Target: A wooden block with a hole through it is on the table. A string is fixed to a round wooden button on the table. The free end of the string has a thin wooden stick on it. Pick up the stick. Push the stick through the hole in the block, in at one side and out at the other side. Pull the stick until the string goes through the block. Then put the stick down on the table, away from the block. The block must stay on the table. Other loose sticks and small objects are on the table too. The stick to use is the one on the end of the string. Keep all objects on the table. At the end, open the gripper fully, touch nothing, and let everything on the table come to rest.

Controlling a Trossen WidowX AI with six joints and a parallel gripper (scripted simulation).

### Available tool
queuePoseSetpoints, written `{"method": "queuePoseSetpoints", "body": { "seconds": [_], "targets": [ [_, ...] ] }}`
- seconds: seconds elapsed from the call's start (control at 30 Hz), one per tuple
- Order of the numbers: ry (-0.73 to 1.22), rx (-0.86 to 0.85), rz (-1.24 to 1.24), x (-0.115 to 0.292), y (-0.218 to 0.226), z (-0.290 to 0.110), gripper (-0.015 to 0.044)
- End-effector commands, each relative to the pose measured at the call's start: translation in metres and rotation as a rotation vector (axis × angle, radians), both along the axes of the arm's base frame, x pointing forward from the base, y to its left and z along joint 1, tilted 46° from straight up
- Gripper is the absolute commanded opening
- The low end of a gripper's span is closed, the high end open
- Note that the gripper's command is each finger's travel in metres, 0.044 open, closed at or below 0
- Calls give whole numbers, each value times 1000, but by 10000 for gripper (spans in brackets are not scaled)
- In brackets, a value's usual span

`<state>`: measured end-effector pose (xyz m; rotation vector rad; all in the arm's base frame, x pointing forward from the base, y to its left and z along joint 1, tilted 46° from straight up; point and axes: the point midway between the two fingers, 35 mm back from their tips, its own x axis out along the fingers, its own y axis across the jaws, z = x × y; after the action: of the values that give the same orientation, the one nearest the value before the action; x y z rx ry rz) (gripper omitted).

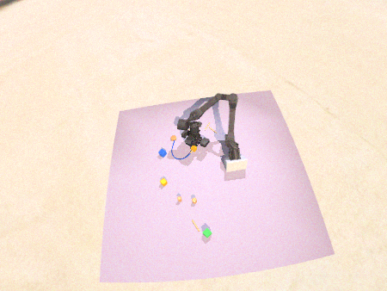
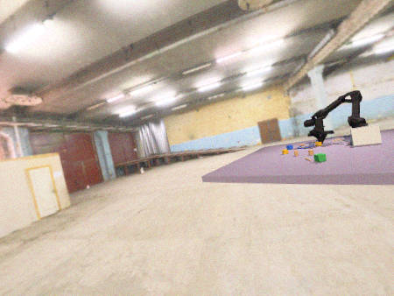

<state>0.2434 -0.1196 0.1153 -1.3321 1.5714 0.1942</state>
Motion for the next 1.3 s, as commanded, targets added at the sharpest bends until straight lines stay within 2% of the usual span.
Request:
{"method": "queuePoseSetpoints", "body": {
  "seconds": [0.0,1.27],
  "targets": [
    [-1,3,3,0,0,1,0],
    [26,24,-16,-20,-21,24,0]
  ]
}}
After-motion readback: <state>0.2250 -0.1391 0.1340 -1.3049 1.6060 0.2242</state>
